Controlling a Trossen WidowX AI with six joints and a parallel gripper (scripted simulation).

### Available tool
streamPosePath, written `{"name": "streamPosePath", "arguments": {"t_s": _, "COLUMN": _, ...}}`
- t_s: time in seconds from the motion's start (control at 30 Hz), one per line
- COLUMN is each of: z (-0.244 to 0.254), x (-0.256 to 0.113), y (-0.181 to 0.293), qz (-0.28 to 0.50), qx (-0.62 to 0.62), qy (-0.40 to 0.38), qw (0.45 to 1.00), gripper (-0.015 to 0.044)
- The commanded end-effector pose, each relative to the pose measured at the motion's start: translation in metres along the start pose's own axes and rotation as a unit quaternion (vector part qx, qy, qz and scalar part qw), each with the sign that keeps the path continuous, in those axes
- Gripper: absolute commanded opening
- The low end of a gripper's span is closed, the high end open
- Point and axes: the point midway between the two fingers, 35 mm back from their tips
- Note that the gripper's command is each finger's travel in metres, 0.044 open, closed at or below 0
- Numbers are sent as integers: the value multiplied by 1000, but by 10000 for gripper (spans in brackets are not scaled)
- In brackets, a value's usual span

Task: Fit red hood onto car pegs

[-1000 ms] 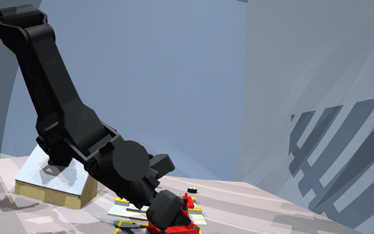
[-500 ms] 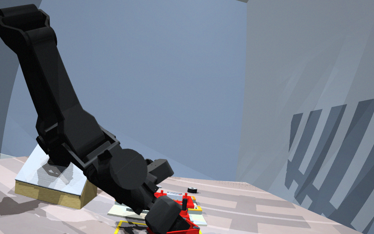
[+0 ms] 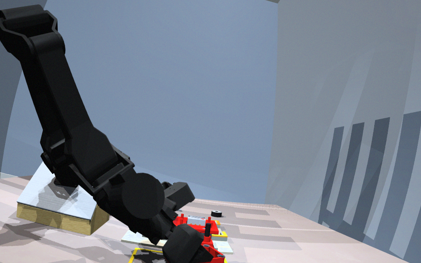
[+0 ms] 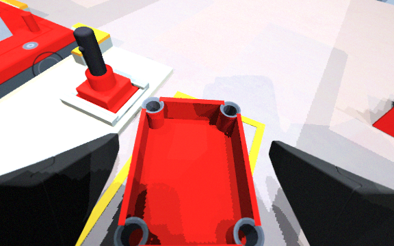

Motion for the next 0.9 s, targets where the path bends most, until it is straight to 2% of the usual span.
{"name": "streamPosePath", "arguments": {"t_s": 0.0, "z": 1, "x": 2, "y": 3, "qz": 1, "qx": 0, "qy": -3, "qw": 1000, "gripper": 440}}
{"name": "streamPosePath", "arguments": {"t_s": 0.87, "z": -1, "x": 8, "y": 14, "qz": 1, "qx": 0, "qy": -3, "qw": 1000, "gripper": 440}}
Point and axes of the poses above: the point midway between the two fingers, 35 mm back from their tips, its own x axis out along the fingers, its own z axis across the jaws, y = z × x, and after that the axes turned 12 degrees about x, right-handed
